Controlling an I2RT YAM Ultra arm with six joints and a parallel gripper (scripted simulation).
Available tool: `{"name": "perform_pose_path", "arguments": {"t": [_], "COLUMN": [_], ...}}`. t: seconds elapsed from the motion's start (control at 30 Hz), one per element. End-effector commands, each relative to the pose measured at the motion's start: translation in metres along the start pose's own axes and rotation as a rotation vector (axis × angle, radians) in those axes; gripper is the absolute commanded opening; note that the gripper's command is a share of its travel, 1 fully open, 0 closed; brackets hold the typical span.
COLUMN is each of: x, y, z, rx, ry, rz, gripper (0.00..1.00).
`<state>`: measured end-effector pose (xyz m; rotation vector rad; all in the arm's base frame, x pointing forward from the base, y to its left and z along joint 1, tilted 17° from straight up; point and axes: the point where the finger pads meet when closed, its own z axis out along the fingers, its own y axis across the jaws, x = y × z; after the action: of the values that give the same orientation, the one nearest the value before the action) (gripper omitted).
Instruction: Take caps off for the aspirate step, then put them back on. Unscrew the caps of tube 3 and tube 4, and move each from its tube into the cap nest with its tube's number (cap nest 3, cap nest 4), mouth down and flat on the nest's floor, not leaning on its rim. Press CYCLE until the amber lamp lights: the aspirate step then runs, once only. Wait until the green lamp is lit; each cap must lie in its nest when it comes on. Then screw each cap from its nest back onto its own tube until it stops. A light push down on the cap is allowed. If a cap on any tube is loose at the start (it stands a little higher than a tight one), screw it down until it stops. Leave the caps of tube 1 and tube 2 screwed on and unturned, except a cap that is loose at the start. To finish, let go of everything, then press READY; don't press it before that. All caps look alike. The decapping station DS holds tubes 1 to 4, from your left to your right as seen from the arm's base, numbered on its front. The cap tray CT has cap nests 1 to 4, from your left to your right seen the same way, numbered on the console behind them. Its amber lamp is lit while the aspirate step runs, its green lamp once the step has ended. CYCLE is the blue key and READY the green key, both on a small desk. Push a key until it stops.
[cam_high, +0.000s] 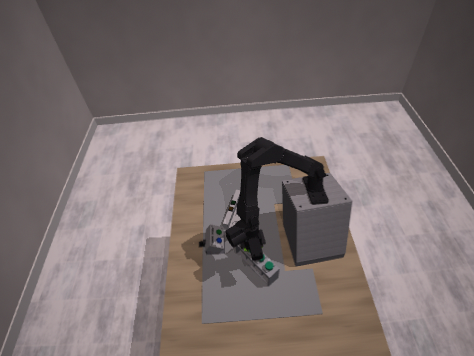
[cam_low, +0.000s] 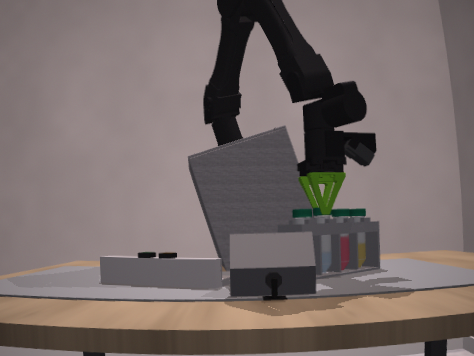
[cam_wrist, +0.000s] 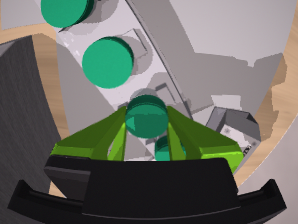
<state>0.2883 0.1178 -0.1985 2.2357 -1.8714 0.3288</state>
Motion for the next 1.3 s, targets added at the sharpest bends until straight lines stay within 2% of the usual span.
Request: {"name": "perform_pose_path", "arguments": {"t": [0.0, 0.03, 0.1, 0.17, 0.4, 0.43, 0.83, 1.0, 1.1, 1.17, 1.23, 1.27], "x": [-0.0023, -0.0023, -0.0023, -0.0023, -0.0022, -0.0022, -0.0023, -0.0022, -0.0023, -0.0023, -0.0023, -0.0023], "y": [-0.0031, -0.0031, -0.0031, -0.0030, -0.0031, -0.0031, -0.0031, -0.0033, -0.0033, -0.0034, -0.0034, -0.0034], "z": [-0.0044, -0.0045, -0.0045, -0.0045, -0.0045, -0.0045, -0.0044, -0.0070, -0.0075, -0.0085, -0.0085, -0.0090], "rx": [0.013, 0.013, 0.013, 0.013, 0.013, 0.013, 0.013, 0.012, 0.012, 0.011, 0.011, 0.011], "ry": [-0.004, -0.003, -0.003, -0.003, -0.003, -0.003, -0.003, -0.005, -0.006, -0.007, -0.007, -0.007], "rz": [-0.260, -0.310, -0.310, -0.401, -0.401, -0.401, -0.401, 0.007, 0.099, 0.251, 0.251, 0.349], "gripper": [0.00, 0.00, 0.00, 0.00, 0.00, 0.49, 0.49, 0.49, 0.49, 0.49, 0.49, 0.49]}}
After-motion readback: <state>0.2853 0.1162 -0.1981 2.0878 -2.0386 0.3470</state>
